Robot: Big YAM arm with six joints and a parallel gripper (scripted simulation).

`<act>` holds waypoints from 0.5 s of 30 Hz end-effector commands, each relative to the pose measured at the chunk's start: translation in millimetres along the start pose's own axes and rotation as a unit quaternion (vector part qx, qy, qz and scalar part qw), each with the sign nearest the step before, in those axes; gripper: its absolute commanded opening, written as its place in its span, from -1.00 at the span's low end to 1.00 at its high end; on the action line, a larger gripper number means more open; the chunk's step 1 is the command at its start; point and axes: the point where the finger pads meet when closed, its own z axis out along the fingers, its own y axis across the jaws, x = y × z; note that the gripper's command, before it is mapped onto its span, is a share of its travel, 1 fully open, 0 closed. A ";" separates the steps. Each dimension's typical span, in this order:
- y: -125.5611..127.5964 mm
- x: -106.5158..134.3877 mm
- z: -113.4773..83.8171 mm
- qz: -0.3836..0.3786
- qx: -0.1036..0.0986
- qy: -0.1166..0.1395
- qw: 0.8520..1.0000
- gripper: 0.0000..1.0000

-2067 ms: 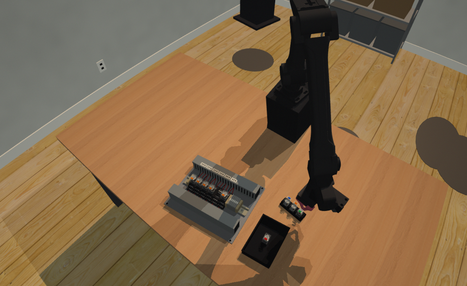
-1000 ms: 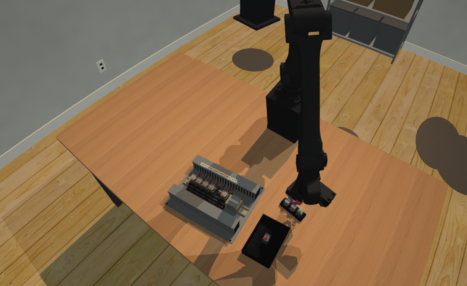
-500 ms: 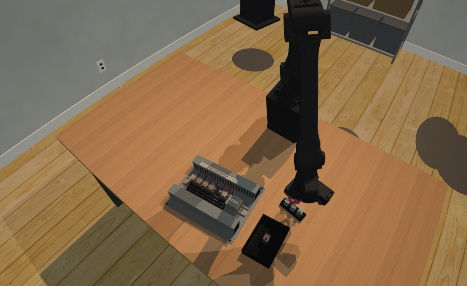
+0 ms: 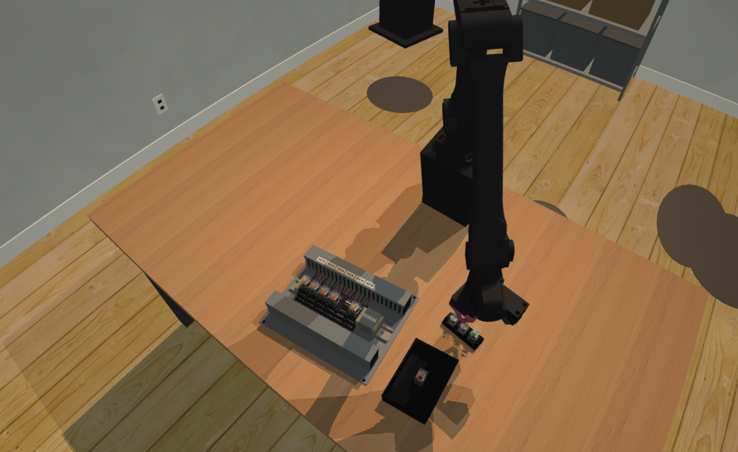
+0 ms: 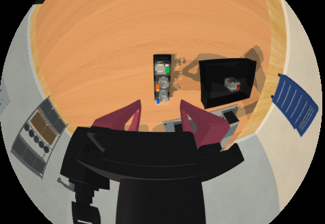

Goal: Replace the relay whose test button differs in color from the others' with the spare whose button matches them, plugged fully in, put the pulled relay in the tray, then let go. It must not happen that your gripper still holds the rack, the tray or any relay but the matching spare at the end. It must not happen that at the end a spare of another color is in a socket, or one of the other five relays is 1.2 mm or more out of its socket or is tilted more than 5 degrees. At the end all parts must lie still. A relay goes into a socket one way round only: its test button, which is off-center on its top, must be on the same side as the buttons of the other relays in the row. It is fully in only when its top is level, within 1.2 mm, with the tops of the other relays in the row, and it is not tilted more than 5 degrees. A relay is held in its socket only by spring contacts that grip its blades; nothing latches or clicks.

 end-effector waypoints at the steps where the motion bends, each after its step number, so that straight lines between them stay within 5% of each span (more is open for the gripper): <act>1: -12.3 -9.9 -7.8 -0.002 0.012 -0.014 1.000 0.17; 15: -14.0 -10.5 -9.2 -0.001 0.012 -0.014 1.000 0.17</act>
